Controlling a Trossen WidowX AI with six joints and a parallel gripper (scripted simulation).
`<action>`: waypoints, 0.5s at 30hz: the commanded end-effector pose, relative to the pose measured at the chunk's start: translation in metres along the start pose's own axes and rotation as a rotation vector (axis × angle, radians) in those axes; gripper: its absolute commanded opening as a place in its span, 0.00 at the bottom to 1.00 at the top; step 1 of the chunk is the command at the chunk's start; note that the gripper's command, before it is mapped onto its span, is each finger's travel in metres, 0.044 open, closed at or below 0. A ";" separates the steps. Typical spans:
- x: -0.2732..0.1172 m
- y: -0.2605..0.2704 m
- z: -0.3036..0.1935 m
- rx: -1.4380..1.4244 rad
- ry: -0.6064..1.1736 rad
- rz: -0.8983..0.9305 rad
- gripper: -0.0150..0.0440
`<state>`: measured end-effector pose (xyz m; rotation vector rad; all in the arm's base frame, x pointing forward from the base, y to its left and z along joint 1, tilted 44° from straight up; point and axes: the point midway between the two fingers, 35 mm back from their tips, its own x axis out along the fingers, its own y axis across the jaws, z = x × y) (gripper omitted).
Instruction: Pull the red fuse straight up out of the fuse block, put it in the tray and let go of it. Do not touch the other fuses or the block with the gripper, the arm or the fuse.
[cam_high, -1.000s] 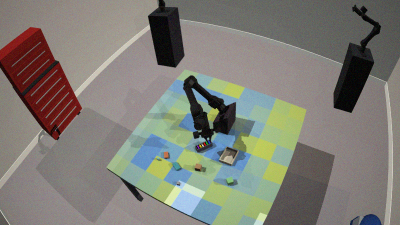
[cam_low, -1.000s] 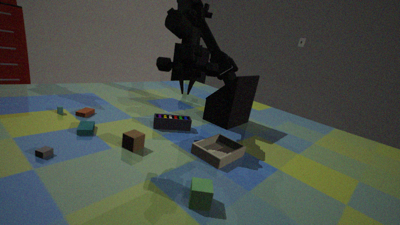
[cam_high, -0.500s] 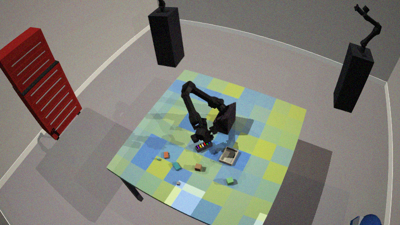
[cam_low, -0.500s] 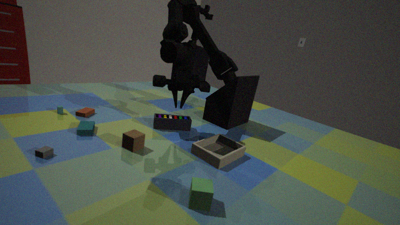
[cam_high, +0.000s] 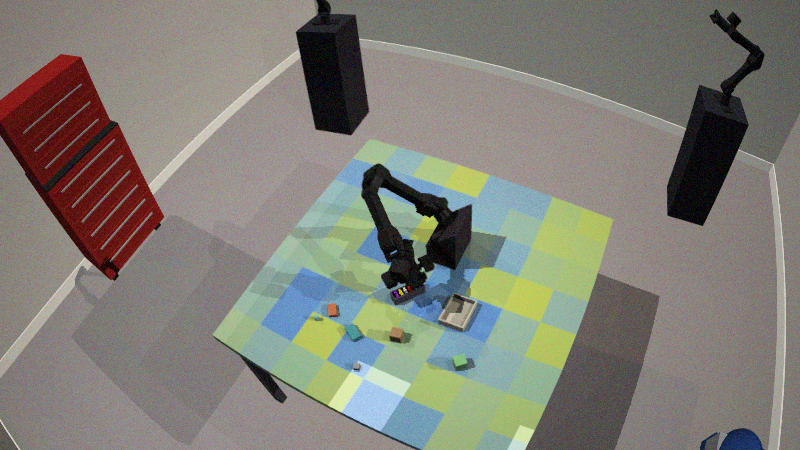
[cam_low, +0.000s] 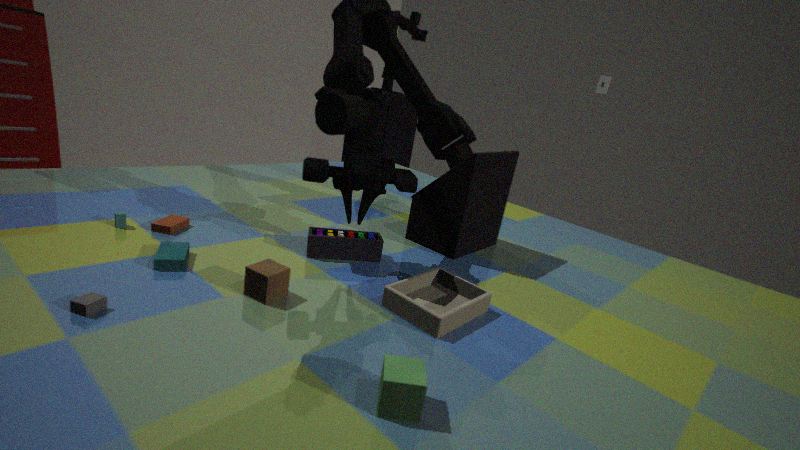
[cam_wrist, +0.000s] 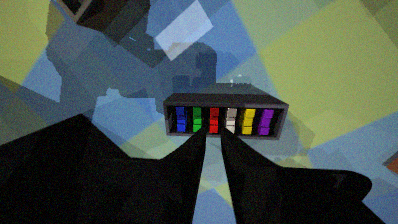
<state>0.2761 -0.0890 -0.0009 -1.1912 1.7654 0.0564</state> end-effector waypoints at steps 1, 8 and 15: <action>0.004 0.000 0.000 -0.009 0.005 0.000 0.37; 0.011 -0.001 0.001 -0.009 0.005 -0.001 0.37; 0.017 -0.001 0.001 -0.009 0.006 -0.001 0.37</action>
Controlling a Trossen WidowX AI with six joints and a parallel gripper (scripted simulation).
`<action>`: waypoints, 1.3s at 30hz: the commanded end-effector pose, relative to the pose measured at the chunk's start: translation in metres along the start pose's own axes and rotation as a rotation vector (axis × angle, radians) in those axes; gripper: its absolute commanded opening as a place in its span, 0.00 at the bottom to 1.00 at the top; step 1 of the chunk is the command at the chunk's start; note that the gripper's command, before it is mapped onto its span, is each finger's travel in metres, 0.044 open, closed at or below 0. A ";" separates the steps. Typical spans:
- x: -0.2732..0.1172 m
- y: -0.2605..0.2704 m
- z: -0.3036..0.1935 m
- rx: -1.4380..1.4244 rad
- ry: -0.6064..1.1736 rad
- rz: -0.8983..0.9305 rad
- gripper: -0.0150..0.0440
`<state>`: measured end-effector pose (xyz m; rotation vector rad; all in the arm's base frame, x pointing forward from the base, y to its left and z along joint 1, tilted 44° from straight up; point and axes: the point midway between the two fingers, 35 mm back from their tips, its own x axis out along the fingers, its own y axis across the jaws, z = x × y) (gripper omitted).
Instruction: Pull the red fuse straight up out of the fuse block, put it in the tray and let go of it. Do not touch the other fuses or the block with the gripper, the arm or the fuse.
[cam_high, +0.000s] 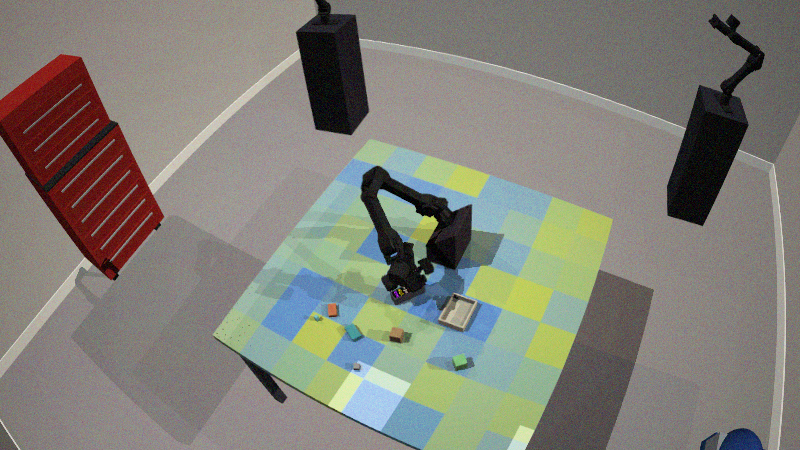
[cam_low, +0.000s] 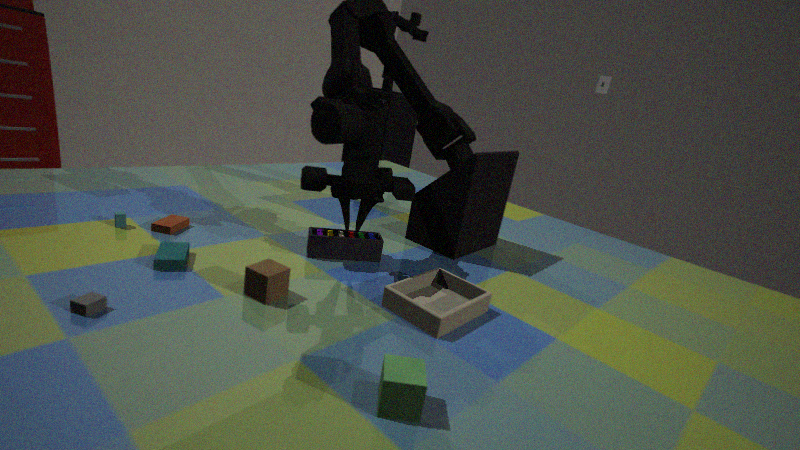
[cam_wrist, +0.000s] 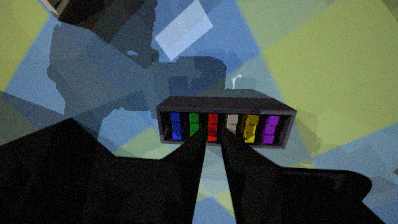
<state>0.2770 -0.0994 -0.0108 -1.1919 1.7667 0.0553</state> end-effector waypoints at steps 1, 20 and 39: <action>0.002 0.000 0.000 -0.009 0.004 -0.001 0.37; 0.011 0.000 0.000 -0.002 0.002 0.001 0.34; 0.008 0.000 0.000 -0.002 0.001 0.001 0.25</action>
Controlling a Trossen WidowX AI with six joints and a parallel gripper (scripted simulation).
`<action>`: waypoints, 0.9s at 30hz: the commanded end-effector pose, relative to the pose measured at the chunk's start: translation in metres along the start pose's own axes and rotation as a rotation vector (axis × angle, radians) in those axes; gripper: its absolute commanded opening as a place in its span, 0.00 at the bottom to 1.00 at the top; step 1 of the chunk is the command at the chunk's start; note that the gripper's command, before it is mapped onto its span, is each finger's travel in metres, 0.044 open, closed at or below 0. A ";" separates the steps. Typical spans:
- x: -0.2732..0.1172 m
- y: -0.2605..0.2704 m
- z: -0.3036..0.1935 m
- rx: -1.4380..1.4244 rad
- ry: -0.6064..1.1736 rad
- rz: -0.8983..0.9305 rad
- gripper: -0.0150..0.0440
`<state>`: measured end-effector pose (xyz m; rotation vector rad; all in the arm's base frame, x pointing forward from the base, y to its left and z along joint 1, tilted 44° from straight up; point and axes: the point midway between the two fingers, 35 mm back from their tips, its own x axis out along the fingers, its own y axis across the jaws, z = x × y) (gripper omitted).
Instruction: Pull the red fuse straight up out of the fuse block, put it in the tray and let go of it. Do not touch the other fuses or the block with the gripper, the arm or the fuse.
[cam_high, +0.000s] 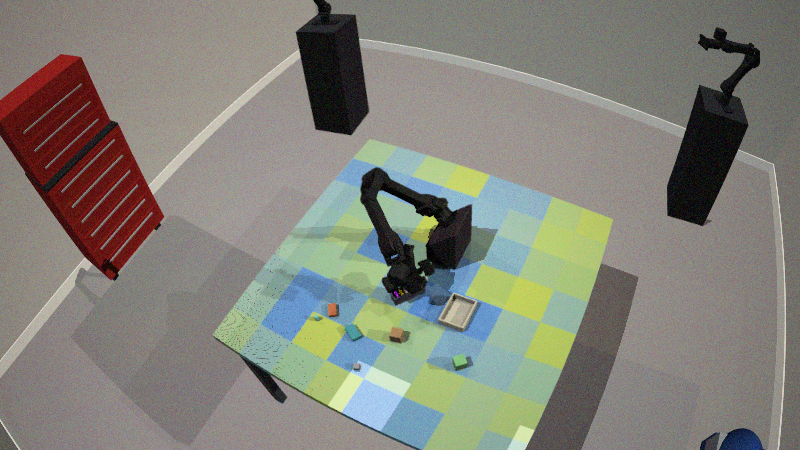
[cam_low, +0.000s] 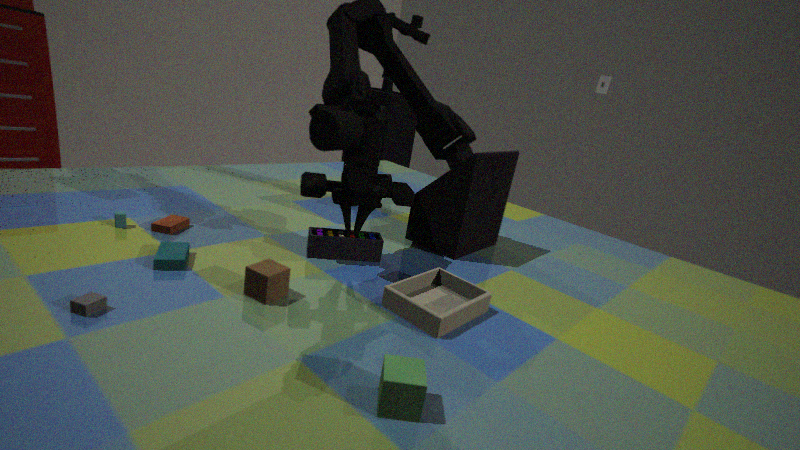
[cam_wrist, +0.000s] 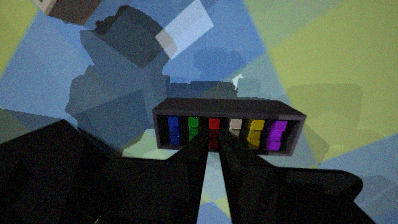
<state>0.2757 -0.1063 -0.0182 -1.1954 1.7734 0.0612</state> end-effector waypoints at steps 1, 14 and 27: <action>-0.003 0.000 0.001 0.005 -0.003 -0.002 0.25; -0.009 -0.001 0.001 0.004 -0.003 -0.002 0.25; -0.015 -0.001 0.001 0.003 -0.003 -0.002 0.25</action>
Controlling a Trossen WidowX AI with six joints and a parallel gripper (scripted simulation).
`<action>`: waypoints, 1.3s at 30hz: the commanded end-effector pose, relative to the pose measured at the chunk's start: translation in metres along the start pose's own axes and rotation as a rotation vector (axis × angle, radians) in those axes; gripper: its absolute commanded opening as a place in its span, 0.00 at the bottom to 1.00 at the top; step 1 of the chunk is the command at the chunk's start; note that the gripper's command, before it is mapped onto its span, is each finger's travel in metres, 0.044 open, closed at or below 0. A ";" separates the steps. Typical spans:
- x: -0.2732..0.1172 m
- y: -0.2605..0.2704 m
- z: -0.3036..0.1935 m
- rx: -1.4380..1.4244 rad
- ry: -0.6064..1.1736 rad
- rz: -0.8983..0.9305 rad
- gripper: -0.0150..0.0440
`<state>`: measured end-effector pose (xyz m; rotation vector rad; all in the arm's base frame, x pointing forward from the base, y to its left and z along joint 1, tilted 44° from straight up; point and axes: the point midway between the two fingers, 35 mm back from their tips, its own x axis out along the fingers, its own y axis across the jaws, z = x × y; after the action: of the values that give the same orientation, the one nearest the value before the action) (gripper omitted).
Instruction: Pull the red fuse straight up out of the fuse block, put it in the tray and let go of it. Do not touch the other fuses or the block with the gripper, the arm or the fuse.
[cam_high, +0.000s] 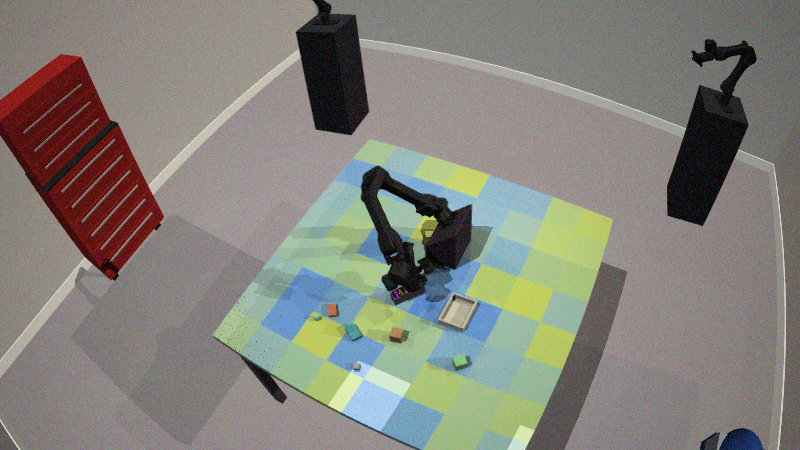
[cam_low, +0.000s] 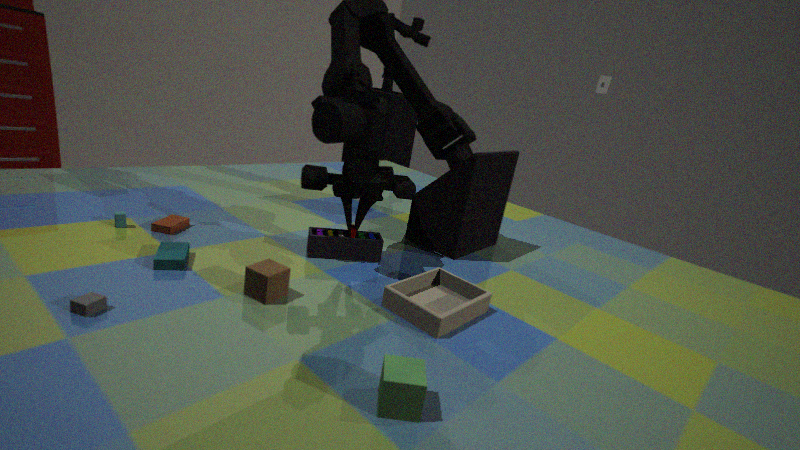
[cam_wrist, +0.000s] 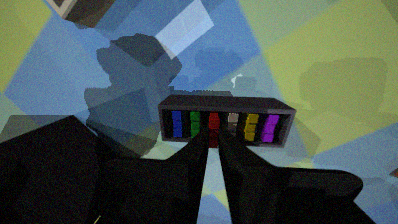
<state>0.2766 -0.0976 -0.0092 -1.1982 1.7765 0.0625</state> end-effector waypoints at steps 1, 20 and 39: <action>-0.003 0.000 0.001 0.006 -0.006 -0.002 0.25; -0.013 0.000 0.001 0.004 -0.005 -0.003 0.25; -0.022 0.000 0.001 0.002 -0.004 -0.003 0.25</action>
<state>0.2773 -0.0843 0.0046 -1.2031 1.7779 0.0644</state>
